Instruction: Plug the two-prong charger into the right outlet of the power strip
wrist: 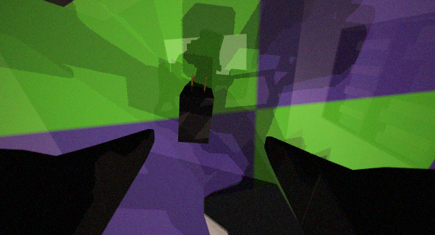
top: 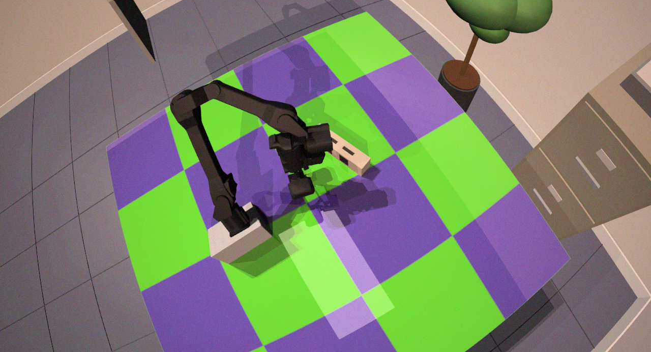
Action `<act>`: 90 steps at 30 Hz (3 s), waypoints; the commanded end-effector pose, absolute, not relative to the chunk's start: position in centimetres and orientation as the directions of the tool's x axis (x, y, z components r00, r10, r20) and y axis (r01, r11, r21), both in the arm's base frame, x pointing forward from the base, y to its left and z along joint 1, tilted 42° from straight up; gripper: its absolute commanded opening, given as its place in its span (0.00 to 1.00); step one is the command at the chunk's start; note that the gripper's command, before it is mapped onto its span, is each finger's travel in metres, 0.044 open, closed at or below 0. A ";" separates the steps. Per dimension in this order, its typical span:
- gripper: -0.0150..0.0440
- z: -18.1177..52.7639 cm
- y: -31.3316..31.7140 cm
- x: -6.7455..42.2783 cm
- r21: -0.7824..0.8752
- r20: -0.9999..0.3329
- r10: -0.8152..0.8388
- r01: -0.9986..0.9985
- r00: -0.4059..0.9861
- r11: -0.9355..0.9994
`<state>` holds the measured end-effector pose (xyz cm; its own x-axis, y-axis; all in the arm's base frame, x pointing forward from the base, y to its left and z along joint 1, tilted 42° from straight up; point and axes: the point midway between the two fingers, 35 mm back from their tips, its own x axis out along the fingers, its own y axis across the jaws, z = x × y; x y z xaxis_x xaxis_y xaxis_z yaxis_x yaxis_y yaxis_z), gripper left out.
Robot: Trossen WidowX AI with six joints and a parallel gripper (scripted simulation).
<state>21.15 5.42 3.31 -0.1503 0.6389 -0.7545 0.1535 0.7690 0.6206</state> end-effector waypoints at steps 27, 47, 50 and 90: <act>1.00 2.2 8.1 21.2 0.648 -0.727 0.674 0.192 -0.135 0.737; 1.00 0.0 10.2 20.9 0.650 -0.724 0.676 0.192 -0.136 0.735; 0.96 0.2 10.1 21.1 0.649 -0.728 0.672 0.181 -0.132 0.739; 0.25 3.9 6.1 20.9 0.651 -0.727 0.673 0.174 -0.135 0.739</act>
<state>20.58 6.41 3.76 -0.1427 0.6774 -0.7216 0.1953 0.7340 0.6504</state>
